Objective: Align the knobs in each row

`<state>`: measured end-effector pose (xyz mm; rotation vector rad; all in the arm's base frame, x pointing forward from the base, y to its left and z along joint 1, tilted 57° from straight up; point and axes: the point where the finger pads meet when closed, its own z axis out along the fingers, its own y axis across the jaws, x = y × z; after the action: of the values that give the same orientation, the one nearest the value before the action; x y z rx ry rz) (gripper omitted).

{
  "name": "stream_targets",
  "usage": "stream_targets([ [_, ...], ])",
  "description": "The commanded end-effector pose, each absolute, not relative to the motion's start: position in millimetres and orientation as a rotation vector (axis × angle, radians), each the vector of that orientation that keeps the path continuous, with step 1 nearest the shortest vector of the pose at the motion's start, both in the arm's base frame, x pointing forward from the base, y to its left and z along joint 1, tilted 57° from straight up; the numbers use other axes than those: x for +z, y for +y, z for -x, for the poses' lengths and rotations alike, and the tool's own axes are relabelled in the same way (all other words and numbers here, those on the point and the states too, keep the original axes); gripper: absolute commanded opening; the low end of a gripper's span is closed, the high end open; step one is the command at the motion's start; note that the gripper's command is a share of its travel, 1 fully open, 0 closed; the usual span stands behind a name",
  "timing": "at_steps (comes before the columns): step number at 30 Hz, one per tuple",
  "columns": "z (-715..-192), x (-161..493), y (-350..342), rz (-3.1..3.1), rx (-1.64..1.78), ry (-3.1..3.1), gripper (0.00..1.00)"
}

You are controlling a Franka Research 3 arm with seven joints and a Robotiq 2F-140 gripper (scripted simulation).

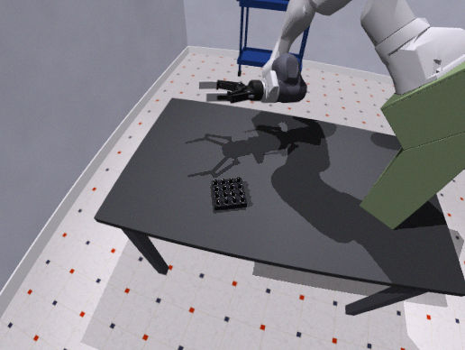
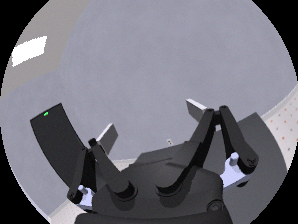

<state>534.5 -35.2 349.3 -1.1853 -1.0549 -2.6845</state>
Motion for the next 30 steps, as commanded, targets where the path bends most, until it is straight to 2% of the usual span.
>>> stream_targets([
  [1, -535.0, 331.4, -19.4, 1.116, -2.715, -1.269, 1.0],
  [22, -526.7, 264.4, 33.6, 0.72, -2.594, -1.923, 1.0],
  [30, -526.7, 264.4, 33.6, 0.72, -2.594, -1.923, 1.0],
])
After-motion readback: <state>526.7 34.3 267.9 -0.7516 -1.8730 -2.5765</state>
